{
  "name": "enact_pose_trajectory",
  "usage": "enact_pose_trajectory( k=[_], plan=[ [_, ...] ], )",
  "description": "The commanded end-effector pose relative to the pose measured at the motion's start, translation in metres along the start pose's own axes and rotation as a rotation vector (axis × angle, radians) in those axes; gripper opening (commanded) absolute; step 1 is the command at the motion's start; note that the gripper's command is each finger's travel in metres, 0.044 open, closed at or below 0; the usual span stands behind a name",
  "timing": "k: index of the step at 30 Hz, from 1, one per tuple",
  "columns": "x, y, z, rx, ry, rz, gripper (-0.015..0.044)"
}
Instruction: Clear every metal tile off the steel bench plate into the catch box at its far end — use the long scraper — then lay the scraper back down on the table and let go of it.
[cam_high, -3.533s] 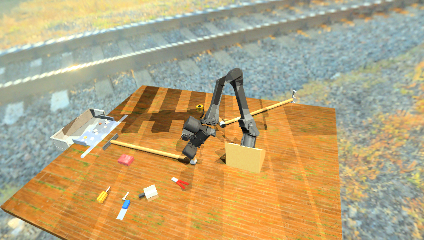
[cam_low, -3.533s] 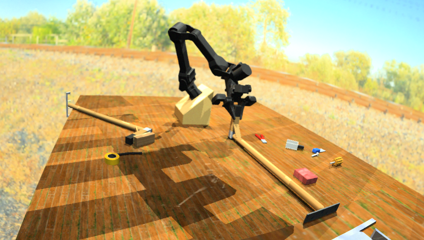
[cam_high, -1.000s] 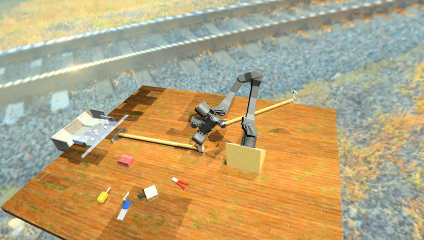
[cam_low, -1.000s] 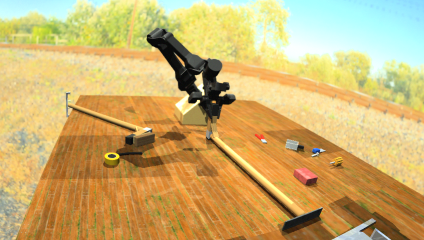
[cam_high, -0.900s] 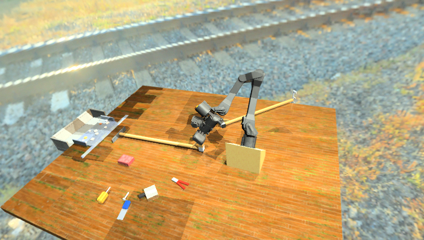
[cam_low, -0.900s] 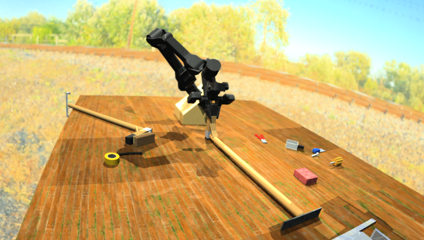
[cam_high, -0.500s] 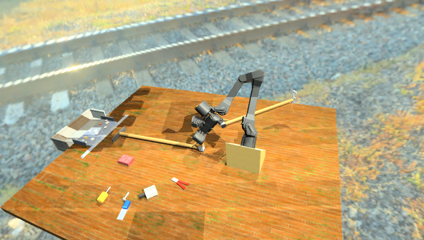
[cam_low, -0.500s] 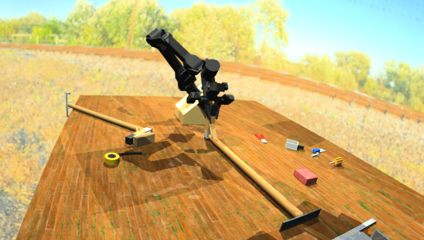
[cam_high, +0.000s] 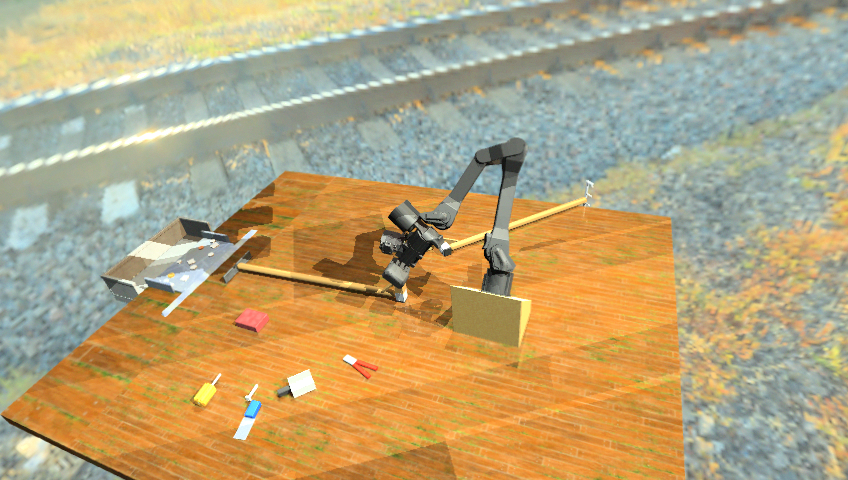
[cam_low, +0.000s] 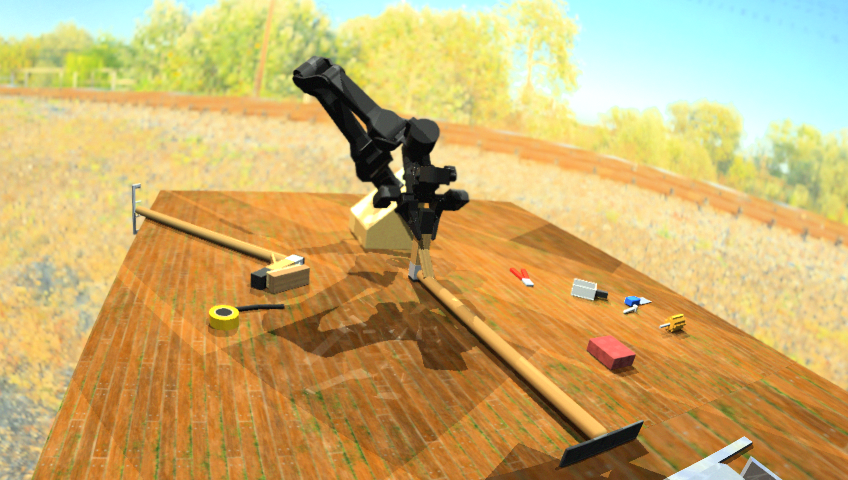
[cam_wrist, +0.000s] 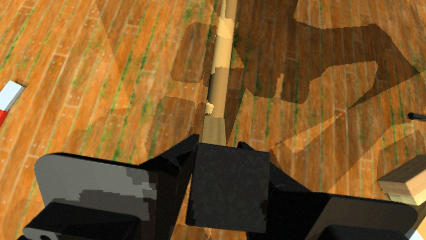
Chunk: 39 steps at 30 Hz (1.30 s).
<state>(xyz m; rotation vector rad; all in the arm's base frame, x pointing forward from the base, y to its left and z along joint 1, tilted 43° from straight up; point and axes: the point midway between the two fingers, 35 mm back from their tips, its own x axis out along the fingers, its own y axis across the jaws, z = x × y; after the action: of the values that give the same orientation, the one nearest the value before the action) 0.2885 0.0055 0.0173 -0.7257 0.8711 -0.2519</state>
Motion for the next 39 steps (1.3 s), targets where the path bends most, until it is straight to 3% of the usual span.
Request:
enact_pose_trajectory(
  k=[1,39],
  plan=[
    [0.001,-0.002,0.009,0.011,-0.017,0.0,0.0],
    [0.032,-0.011,0.056,0.025,-0.02,-0.013,0.0]
  ],
)
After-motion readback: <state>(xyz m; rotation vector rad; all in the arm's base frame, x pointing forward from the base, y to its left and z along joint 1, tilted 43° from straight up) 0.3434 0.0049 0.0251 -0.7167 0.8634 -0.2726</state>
